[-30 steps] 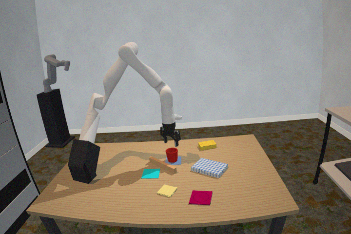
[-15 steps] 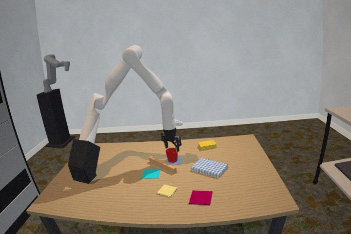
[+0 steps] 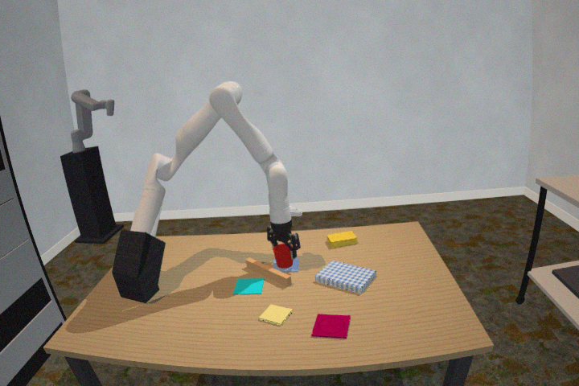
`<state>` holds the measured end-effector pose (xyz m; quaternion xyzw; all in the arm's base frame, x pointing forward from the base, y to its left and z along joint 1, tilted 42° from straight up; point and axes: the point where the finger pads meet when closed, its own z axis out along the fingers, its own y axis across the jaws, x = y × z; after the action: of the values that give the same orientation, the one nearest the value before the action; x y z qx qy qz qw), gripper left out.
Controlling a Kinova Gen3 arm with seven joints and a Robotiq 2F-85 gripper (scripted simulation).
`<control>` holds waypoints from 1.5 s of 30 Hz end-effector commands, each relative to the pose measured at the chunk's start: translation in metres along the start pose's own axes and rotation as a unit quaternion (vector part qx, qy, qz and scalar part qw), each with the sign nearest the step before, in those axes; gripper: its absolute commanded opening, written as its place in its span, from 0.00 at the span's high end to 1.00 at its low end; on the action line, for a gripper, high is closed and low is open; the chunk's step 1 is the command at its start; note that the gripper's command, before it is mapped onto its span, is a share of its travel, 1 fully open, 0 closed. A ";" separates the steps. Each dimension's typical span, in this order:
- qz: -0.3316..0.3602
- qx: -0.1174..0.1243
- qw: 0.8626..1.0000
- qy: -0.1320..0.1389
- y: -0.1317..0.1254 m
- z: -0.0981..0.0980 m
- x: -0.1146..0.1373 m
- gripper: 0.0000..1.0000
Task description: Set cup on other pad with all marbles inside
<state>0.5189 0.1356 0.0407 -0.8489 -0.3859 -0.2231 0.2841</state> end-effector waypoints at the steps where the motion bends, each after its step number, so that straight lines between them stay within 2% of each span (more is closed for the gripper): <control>1: 0.001 0.000 1.000 0.000 0.001 0.006 0.001 0.00; 45: 0.003 -0.001 1.000 0.000 0.002 0.004 -0.001 0.07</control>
<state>0.5177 0.1380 0.0376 -0.8487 -0.3867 -0.2207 0.2853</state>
